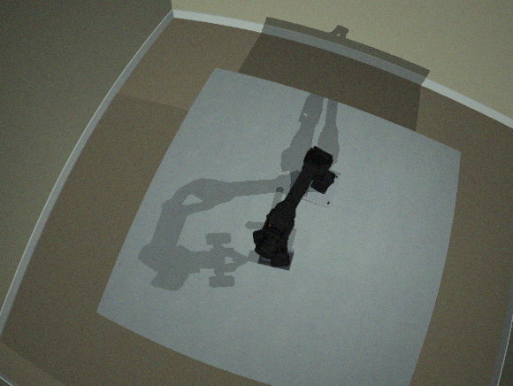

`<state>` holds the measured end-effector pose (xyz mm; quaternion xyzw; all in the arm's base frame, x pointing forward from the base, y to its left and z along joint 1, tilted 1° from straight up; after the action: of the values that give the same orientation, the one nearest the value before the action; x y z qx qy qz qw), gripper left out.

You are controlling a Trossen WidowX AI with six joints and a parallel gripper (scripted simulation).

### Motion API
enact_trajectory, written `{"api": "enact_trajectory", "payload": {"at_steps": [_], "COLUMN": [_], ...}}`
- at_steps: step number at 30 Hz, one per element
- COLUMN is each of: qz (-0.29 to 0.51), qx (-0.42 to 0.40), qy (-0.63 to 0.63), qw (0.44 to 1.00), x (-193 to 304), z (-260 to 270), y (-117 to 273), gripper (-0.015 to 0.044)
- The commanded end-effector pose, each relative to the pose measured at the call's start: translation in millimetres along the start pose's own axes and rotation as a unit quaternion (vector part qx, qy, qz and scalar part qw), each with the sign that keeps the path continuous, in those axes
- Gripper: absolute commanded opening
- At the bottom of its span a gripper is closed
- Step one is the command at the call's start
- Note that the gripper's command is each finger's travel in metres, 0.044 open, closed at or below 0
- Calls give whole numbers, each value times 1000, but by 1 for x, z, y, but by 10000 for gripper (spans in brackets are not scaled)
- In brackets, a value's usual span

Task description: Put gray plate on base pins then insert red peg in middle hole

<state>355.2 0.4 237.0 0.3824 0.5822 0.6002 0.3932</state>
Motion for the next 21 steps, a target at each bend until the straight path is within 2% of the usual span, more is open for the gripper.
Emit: {"api": "enact_trajectory", "payload": {"at_steps": [1, 21], "qz": [0, 0], "qx": [0, 1], "qy": [0, 1], "qw": [1000, 1000], "x": [0, 0], "z": [0, 0], "y": [0, -15], "gripper": [0, 0]}}
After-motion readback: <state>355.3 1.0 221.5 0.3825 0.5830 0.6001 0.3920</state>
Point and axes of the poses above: the point midway between the two fingers, 35 mm back from their tips, its own y axis back along the fingers, its own z axis across the jaws, x = y × z, the point moved 9 cm from there along y, back along the fingers, and after that the axes turned 13 degrees about -y, right-handed, at the moved point
